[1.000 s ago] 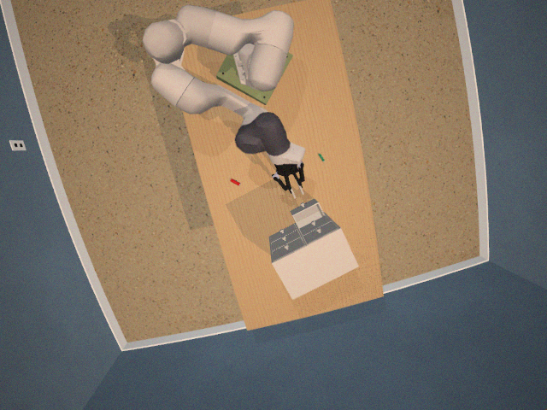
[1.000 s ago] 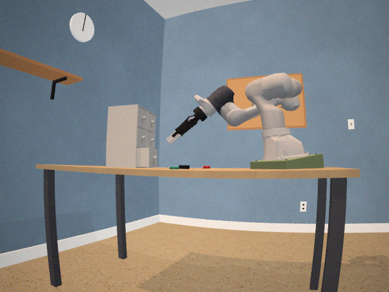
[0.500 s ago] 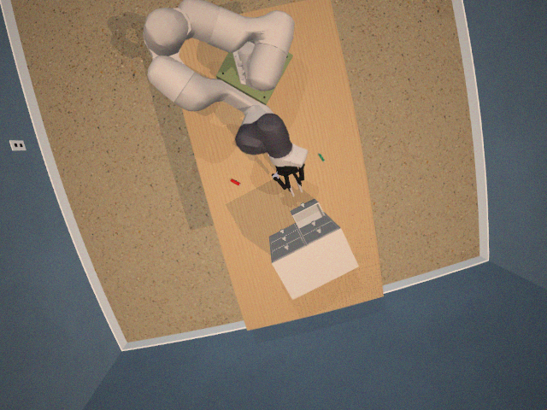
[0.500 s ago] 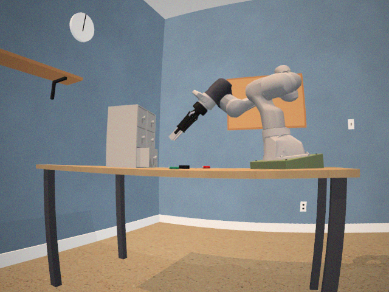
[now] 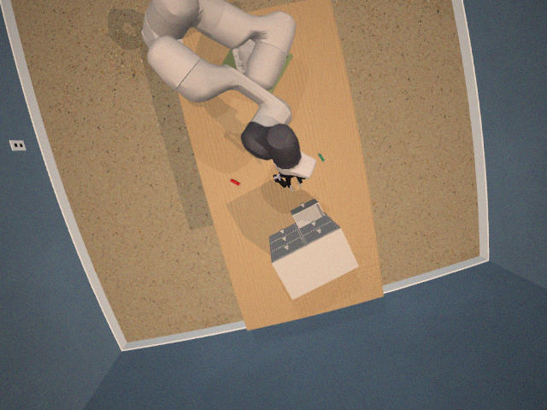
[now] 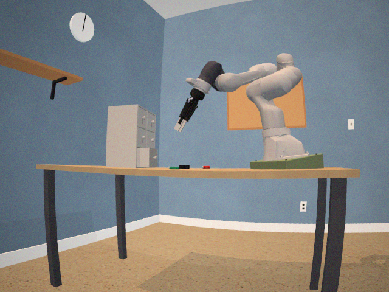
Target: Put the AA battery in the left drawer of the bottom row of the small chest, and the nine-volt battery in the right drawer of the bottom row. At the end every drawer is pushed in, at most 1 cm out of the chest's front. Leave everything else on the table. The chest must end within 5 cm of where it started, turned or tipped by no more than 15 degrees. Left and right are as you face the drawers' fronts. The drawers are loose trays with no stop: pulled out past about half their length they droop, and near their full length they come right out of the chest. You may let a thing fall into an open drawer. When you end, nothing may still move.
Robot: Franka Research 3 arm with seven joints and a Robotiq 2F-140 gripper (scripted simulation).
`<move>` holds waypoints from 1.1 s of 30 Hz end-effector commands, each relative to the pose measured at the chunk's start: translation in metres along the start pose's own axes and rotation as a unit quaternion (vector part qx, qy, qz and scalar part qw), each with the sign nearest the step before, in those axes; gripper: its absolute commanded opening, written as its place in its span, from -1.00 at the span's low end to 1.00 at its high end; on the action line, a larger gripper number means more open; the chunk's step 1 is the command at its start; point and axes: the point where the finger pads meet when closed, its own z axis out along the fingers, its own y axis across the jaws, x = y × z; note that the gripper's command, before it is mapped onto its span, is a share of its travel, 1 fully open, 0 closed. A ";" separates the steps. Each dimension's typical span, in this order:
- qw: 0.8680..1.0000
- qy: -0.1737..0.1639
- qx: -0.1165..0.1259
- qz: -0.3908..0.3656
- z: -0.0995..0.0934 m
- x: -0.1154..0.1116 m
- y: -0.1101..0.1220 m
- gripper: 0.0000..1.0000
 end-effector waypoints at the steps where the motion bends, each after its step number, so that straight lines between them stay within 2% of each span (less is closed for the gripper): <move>1: 0.996 -0.072 0.000 -0.046 -0.009 -0.022 0.002 -0.60; 8: 0.982 -0.182 -0.005 -0.046 -0.044 -0.033 0.003 -0.60; 14: 0.971 -0.235 -0.008 -0.045 -0.061 -0.038 0.004 -0.60; 21: 0.967 -0.250 -0.008 -0.045 -0.066 -0.039 0.004 -0.60; 33: 0.967 -0.251 -0.008 -0.045 -0.066 -0.039 0.004 -0.60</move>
